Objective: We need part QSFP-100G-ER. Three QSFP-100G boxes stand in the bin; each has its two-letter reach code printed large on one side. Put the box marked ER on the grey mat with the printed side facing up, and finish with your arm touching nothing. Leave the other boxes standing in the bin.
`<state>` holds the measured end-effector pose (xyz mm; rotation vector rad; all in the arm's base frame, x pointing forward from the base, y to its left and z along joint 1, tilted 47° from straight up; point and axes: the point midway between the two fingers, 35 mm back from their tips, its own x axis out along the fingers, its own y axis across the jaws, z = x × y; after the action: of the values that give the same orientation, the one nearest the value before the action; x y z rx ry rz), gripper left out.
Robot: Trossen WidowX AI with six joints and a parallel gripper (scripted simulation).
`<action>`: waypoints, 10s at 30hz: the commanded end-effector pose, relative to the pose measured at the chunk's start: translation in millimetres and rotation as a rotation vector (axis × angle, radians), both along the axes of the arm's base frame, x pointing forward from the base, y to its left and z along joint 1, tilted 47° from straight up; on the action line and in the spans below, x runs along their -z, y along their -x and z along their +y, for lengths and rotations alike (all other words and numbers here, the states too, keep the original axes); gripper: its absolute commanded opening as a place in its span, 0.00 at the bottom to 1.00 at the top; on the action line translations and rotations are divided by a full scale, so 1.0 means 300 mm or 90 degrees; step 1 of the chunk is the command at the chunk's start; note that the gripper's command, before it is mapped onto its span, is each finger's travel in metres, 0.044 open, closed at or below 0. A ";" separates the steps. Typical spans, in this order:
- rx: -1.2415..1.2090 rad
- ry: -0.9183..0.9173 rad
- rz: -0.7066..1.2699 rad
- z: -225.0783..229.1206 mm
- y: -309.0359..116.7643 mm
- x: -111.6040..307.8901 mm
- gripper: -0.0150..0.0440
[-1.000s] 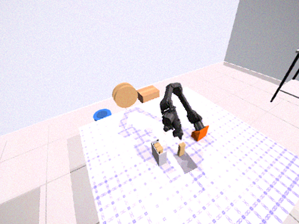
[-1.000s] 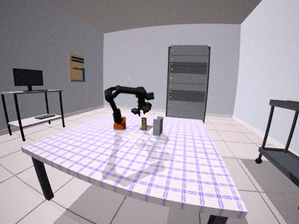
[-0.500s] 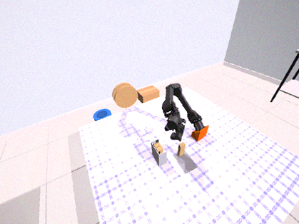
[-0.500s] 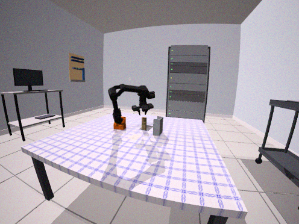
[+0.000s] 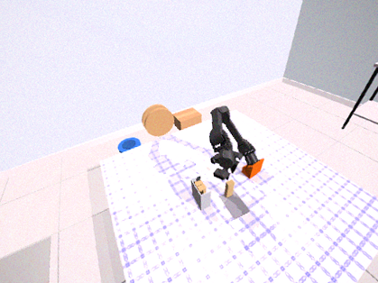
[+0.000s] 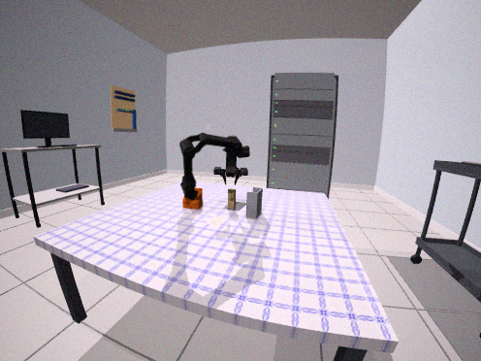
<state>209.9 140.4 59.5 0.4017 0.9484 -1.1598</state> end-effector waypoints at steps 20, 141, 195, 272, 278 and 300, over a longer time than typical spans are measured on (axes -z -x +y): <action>0.185 0.063 -0.239 0.060 -0.001 0.040 0.65; 0.094 0.034 -0.324 0.071 0.018 0.038 0.51; 0.086 0.032 -0.320 0.091 -0.296 -0.039 0.51; 0.143 0.052 -0.261 0.016 -0.493 0.025 0.65; 0.143 0.052 -0.261 0.021 -0.491 0.021 0.65; 0.141 0.049 -0.266 0.129 -0.452 -0.096 0.65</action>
<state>344.8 180.4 88.5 0.6679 0.5026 -1.2434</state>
